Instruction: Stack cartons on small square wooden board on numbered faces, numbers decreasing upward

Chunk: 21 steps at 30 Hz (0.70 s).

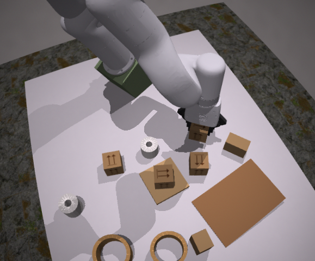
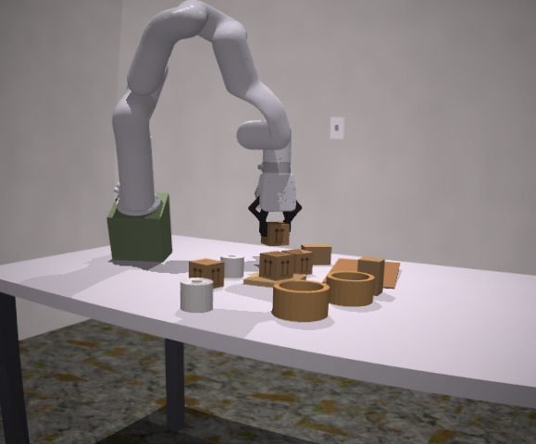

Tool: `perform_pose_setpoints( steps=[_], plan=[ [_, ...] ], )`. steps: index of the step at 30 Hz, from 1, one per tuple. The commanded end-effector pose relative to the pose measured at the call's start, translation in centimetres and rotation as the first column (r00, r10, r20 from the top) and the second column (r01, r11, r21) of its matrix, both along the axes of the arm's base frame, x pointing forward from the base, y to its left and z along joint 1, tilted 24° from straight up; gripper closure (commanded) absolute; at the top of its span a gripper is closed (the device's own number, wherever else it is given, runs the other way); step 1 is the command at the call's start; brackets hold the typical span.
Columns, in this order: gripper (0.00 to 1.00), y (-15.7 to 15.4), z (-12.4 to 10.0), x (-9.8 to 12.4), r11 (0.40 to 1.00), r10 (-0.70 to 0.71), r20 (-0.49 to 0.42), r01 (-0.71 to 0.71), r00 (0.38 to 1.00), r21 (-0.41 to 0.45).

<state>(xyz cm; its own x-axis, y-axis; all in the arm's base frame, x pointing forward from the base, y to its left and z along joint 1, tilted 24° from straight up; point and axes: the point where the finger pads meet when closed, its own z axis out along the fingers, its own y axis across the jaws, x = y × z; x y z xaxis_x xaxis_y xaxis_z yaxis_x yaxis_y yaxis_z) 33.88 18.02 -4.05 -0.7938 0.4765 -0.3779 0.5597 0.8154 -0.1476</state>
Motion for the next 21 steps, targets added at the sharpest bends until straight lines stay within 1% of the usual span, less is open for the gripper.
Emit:
perform_pose_setpoints(
  steps=[1,4,6,8,10,13,18,20,21],
  plan=[
    [1.00,1.1,3.5,-0.8,1.000,-0.003,-0.009,0.003,1.000,-0.005],
    [1.00,0.8,3.8,-0.5,1.000,-0.003,-0.009,0.003,1.000,-0.005],
    [1.00,-0.6,5.3,1.2,1.000,-0.004,-0.010,0.004,1.000,-0.003],
    [1.00,-0.6,5.3,1.2,1.000,-0.004,-0.010,0.004,1.000,-0.003],
    [1.00,-3.6,8.1,3.9,1.000,-0.005,-0.011,0.005,1.000,-0.002],
    [1.00,-5.8,9.6,4.8,1.000,-0.004,-0.010,0.004,1.000,-0.003],
    [1.00,-9.7,12.8,7.0,1.000,-0.003,-0.008,0.003,1.000,-0.005],
    [1.00,-11.6,13.3,8.2,1.000,-0.003,-0.009,0.003,1.000,-0.005],
    [1.00,-12.2,12.6,8.5,1.000,-0.003,-0.010,0.003,1.000,-0.003]
  ],
)
